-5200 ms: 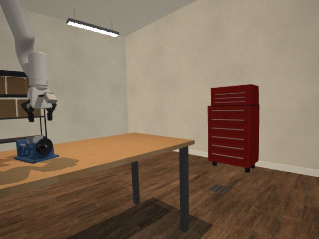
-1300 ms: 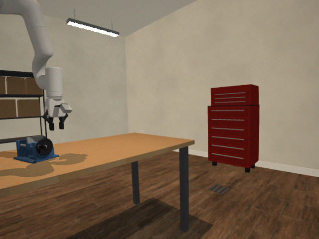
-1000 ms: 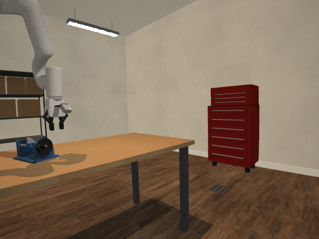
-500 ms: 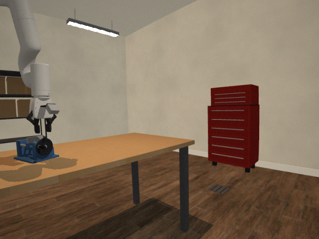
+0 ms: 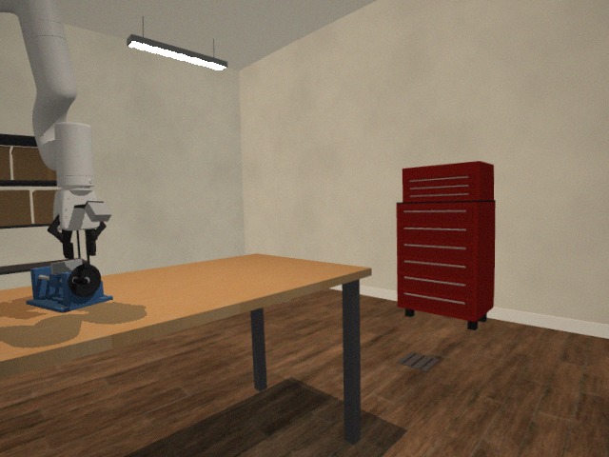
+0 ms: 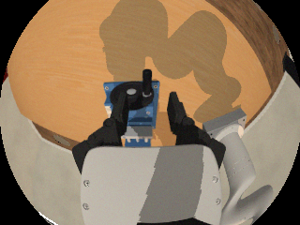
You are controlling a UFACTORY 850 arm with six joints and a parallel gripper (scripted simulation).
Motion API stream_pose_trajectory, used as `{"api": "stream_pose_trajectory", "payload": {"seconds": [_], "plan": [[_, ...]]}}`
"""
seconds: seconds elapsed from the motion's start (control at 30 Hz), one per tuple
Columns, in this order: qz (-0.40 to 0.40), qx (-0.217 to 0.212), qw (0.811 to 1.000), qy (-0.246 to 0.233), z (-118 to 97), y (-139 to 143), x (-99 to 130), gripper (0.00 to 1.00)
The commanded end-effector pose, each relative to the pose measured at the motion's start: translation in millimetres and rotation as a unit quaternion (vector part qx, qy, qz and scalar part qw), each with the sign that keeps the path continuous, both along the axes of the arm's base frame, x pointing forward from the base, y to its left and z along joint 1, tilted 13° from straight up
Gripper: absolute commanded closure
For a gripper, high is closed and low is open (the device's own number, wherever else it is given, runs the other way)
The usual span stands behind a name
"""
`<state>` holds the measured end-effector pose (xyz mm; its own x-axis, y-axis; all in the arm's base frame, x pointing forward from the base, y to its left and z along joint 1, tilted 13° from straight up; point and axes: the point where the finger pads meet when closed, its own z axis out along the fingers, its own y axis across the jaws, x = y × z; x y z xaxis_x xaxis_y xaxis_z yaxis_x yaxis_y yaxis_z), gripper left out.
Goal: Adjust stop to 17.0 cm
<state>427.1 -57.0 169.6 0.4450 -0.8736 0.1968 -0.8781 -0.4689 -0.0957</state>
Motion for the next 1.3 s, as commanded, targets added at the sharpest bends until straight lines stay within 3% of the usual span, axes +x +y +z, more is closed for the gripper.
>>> {"api": "stream_pose_trajectory", "payload": {"seconds": [0.0, 0.5, 1.27], "plan": [[0.0, -0.001, 1.0, -0.001, -8.4, -1.4, 2.2, 0.43], [0.0, -0.001, 1.0, -0.001, -12.6, -1.9, 2.9, 0.43], [0.0, -0.001, 1.0, -0.001, -70.0, -9.7, 13.4, 0.43]]}}
